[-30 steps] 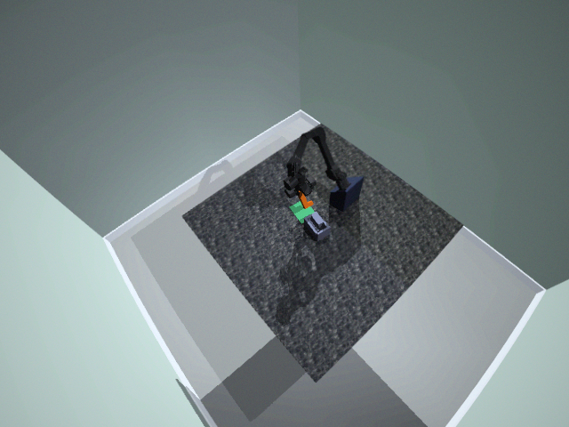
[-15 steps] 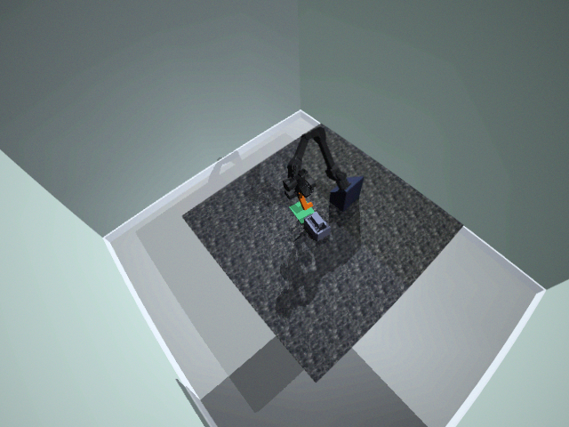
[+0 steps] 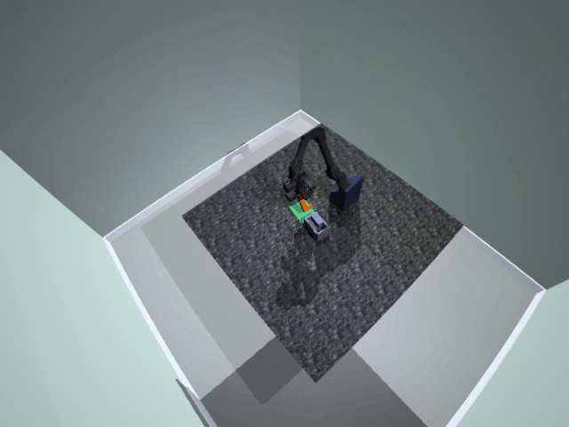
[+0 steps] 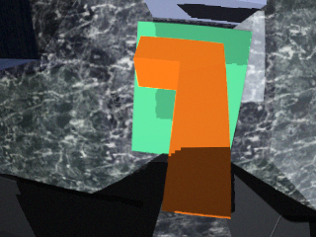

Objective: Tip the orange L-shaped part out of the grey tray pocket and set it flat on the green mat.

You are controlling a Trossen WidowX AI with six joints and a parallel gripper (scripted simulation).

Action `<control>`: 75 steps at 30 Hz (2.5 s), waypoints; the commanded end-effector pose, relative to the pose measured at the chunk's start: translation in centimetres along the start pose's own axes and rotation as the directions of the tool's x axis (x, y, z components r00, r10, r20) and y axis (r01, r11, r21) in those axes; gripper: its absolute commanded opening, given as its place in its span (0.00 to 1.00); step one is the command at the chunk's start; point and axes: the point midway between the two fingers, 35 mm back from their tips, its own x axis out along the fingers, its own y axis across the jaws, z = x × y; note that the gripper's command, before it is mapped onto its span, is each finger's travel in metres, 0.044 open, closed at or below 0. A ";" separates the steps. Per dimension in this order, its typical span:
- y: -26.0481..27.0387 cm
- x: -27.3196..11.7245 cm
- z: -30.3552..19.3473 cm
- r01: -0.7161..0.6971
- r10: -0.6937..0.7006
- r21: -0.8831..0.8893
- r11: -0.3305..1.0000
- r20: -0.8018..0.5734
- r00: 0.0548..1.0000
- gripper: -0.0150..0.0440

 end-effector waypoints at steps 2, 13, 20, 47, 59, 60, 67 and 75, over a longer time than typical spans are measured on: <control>0.1 0.8 0.1 -0.003 0.003 -0.009 1.000 0.003 1.000 0.25; 0.1 2.6 0.1 -0.003 0.003 -0.009 1.000 0.002 1.000 0.25; 0.1 3.7 0.1 -0.002 0.002 -0.009 1.000 0.001 1.000 0.25; -0.2 1.0 0.3 -0.004 0.004 -0.004 1.000 0.006 1.000 0.88; 0.0 -4.4 0.4 -0.003 0.003 -0.019 1.000 0.011 1.000 0.93; 0.0 -4.4 0.4 -0.003 0.003 -0.019 1.000 0.011 1.000 0.93; 0.0 -4.4 0.4 -0.003 0.003 -0.019 1.000 0.011 1.000 0.93; 0.0 -4.4 0.4 -0.003 0.003 -0.019 1.000 0.011 1.000 0.93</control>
